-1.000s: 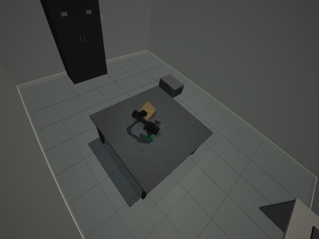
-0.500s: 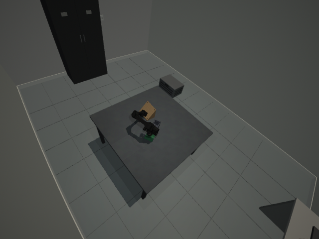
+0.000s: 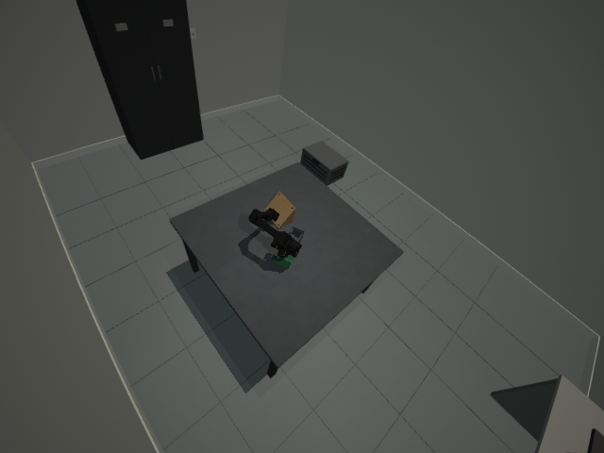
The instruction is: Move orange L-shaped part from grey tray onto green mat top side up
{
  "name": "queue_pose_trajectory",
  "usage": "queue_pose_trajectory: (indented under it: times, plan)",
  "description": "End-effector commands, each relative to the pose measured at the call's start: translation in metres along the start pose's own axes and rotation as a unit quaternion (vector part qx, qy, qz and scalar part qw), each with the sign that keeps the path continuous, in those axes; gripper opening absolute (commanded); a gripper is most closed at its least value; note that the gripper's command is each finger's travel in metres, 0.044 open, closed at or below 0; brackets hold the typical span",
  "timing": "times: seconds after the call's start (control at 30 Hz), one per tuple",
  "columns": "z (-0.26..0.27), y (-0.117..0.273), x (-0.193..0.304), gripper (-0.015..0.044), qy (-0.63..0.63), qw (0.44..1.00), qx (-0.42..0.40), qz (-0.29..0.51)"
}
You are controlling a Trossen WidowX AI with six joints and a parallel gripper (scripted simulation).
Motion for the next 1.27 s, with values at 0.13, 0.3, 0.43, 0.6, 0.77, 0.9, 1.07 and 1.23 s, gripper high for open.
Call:
queue_pose_trajectory:
  times: [0.13,0.3,0.43,0.6,0.77,0.9,1.07,1.23]
  plan:
    - [0.0000,0.0000,0.0000,0.0315,0.000,1.000,0.000,0.000]
    - [0.0000,0.0000,0.0000,0.0400,0.000,1.000,0.000,0.000]
    - [0.0000,0.0000,0.0000,0.0400,0.000,1.000,0.000,0.000]
    - [0.0000,0.0000,0.0000,0.0400,0.000,1.000,0.000,0.000]
    - [0.0000,0.0000,0.0000,0.0400,0.000,1.000,0.000,0.000]
    - [0.0000,0.0000,0.0000,0.0400,0.000,1.000,0.000,0.000]
    - [0.0000,0.0000,0.0000,0.0400,0.000,1.000,0.000,0.000]
    - [0.0000,0.0000,0.0000,0.0400,0.000,1.000,0.000,0.000]
Point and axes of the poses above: the point midway between the two fingers, 35 mm back from their tips, its own y axis back along the fingers, its own z axis across the jaws, x = y × z, the point moved 6 cm from there along y, back along the fingers, and after that the axes turned 11 degrees about -y, right-handed, at the moved point
